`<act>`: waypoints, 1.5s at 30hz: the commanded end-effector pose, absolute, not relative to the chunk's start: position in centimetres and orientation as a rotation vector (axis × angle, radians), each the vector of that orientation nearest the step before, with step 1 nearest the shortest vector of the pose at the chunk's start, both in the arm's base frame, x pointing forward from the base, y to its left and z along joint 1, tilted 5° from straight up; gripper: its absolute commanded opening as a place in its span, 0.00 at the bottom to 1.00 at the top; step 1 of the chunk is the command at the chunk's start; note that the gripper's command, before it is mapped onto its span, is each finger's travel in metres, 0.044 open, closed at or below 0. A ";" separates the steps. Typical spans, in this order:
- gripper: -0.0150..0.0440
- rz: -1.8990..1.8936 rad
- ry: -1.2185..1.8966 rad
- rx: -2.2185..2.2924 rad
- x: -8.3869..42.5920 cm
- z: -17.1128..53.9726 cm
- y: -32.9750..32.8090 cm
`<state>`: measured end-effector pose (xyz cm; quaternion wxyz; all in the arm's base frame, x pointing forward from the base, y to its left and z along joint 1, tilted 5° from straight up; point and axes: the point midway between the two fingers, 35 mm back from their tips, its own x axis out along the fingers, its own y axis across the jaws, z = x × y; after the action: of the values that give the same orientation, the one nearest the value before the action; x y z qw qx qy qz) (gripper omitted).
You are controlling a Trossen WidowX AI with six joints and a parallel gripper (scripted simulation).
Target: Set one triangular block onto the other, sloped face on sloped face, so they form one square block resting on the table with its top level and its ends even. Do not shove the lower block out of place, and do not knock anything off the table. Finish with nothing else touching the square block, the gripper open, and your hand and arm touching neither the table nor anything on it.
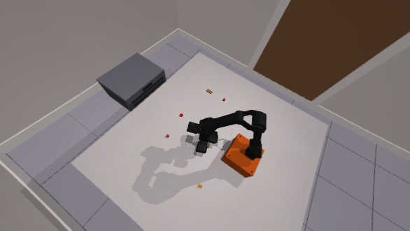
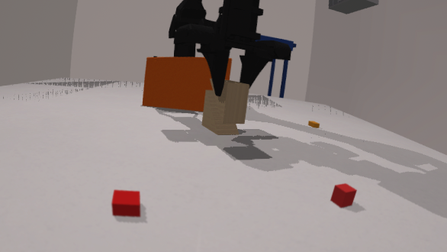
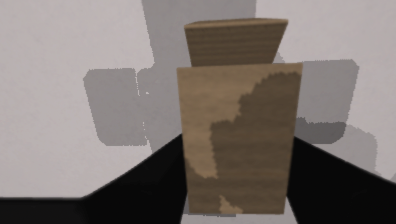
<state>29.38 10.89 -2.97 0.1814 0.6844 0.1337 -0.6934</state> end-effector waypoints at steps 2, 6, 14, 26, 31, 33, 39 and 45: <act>0.25 -1.961 0.386 1.928 29.1 -3.3 10.8; 0.25 -1.961 0.386 1.928 29.0 -3.6 10.8; 0.25 -1.961 0.386 1.928 28.8 -4.1 10.7; 0.25 -1.962 0.387 1.928 28.6 -4.7 10.5; 0.25 -1.962 0.387 1.928 28.5 -4.9 10.5; 0.25 -1.962 0.387 1.928 28.5 -4.9 10.5; 0.25 -1.961 0.387 1.928 28.5 -4.9 10.5; 0.25 -1.963 0.387 1.925 28.5 -4.9 10.5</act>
<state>28.51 10.41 -4.88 0.1817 0.6824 0.1340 -0.6952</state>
